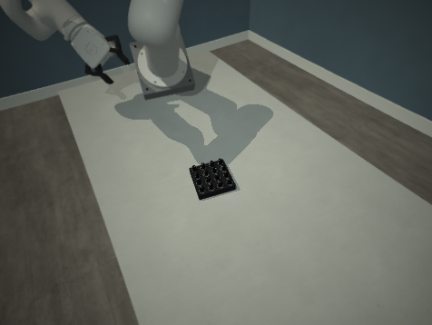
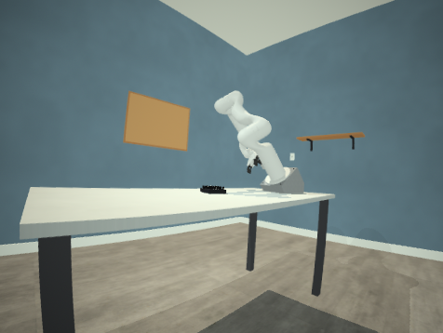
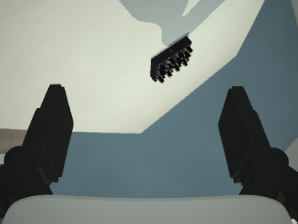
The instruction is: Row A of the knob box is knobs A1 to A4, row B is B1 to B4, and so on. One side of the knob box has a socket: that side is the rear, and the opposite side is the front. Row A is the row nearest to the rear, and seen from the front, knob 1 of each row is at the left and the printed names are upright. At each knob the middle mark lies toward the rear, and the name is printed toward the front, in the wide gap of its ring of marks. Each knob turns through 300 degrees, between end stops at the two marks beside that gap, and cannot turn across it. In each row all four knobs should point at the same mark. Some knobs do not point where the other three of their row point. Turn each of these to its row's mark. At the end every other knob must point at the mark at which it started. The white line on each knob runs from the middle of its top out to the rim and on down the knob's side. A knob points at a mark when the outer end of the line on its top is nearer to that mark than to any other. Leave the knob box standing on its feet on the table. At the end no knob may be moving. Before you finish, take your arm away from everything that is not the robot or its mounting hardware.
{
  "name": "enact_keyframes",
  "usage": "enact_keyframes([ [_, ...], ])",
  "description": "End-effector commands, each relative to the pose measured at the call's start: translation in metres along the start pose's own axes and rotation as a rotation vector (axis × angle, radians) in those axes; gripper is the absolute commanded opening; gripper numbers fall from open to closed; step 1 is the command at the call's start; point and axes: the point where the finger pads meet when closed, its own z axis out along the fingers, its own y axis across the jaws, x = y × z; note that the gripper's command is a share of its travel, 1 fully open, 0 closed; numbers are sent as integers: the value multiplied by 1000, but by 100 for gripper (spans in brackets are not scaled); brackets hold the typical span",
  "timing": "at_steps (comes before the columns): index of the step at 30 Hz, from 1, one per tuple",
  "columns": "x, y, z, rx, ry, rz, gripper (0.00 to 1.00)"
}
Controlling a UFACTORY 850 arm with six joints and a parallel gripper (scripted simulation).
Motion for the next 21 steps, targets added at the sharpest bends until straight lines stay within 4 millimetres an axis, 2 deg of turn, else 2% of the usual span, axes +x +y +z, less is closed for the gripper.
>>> enact_keyframes([
  [1,0,0,0,1,0,0,100],
  [21,0,-1,-1,-7,16,-8,100],
])
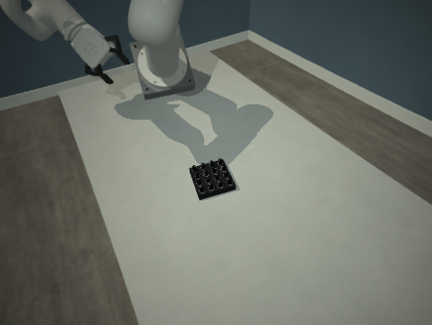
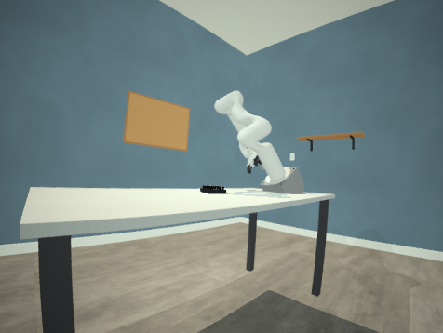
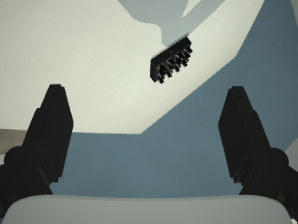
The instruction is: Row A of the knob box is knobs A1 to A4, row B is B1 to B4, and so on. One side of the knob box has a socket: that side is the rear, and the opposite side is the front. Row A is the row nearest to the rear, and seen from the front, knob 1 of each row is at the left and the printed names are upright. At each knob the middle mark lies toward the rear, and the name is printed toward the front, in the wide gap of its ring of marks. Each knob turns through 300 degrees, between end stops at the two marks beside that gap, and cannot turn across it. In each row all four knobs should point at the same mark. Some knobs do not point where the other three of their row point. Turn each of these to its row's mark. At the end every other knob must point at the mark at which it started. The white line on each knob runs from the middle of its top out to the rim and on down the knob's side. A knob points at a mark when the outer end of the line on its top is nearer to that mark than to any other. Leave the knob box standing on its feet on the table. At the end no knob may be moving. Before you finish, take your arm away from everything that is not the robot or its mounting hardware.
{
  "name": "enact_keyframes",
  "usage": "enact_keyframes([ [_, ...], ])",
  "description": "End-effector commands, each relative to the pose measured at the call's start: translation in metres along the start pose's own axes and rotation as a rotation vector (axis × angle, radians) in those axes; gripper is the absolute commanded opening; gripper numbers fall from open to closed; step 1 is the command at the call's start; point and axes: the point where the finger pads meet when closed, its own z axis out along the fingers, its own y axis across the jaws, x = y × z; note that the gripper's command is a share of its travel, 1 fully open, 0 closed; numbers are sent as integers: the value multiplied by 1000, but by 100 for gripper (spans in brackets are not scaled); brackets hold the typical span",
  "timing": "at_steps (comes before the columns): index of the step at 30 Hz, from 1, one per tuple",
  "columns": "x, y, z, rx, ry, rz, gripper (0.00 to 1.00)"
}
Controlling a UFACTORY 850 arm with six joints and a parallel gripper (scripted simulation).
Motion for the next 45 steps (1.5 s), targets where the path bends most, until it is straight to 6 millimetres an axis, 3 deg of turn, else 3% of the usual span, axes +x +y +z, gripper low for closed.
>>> enact_keyframes([
  [1,0,-1,0,-13,27,-13,100],
  [30,-27,-28,11,-379,678,-441,100],
  [45,-70,-57,34,-577,1002,-798,100],
])
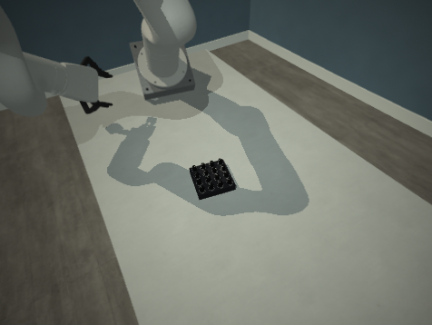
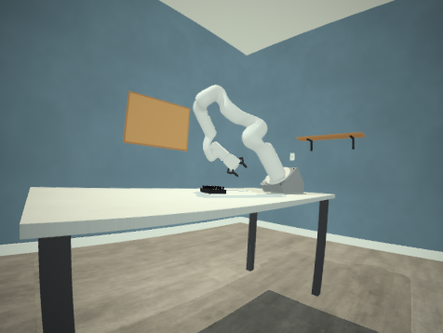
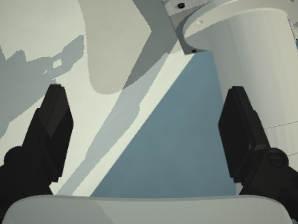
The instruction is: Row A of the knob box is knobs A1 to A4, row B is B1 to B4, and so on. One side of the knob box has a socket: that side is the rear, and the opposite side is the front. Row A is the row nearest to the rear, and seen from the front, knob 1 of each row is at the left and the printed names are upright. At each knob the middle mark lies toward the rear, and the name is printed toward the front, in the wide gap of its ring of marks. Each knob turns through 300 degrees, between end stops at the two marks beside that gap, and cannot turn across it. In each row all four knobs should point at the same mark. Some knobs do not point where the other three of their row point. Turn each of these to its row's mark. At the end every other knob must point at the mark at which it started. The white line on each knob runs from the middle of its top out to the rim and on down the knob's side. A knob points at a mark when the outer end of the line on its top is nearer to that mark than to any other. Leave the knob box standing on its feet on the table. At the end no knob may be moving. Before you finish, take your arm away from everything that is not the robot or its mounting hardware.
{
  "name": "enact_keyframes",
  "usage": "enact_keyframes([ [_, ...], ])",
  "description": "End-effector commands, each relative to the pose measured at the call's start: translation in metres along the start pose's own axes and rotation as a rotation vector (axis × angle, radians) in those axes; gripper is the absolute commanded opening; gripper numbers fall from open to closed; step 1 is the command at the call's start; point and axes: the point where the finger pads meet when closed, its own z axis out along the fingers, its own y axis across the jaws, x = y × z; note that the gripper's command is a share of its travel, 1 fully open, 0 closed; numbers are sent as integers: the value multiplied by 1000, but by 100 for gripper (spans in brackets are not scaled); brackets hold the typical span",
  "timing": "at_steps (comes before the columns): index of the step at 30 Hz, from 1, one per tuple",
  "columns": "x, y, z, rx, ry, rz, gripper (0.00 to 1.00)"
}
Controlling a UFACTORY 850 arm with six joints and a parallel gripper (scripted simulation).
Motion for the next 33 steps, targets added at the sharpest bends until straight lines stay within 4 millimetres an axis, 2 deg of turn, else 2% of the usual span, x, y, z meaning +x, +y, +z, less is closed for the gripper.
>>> enact_keyframes([
  [1,-3,-13,-7,-35,87,-81,100],
  [2,-3,-13,-7,-35,87,-81,100],
  [3,-7,-24,-13,-56,146,-147,100],
  [9,-17,-46,-23,-89,255,-275,100],
  [17,-42,-83,-38,-124,413,-479,100],
  [19,-42,-83,-38,-124,413,-479,100],
  [20,-53,-97,-43,-132,466,-553,100],
  [25,-73,-117,-49,-140,544,-668,100],
  [33,-119,-154,-58,-139,680,-892,100],
])
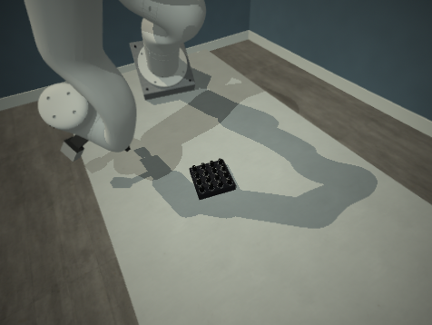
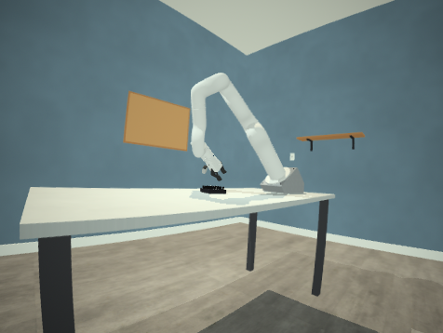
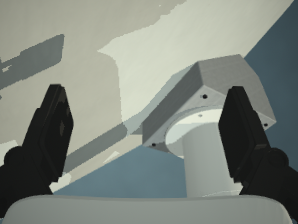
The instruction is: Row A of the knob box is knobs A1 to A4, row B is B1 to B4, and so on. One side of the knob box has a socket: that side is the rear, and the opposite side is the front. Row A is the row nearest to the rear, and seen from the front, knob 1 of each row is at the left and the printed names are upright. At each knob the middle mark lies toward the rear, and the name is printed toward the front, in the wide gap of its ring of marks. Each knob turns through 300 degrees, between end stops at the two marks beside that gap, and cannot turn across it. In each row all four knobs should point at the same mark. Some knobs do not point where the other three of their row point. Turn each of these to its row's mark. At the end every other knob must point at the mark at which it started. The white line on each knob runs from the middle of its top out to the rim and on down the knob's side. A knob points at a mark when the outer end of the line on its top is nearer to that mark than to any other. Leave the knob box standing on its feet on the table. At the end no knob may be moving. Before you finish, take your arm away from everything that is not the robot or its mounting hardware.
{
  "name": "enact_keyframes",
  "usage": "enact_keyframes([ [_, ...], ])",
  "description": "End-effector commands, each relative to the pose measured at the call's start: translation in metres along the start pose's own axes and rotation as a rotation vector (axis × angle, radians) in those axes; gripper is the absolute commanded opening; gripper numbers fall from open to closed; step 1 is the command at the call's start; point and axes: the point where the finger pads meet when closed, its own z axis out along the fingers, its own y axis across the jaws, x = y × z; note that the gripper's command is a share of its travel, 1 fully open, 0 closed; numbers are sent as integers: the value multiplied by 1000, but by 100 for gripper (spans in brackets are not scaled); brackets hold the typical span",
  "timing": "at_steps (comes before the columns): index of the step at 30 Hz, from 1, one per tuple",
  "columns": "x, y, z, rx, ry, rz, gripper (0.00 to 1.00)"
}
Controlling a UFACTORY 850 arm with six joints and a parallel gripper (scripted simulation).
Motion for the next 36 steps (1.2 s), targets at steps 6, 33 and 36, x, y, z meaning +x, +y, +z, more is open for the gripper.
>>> enact_keyframes([
  [6,-2,-61,-35,17,172,-232,100],
  [33,-105,-232,-155,240,609,-884,100],
  [36,-118,-242,-165,265,638,-929,100],
])
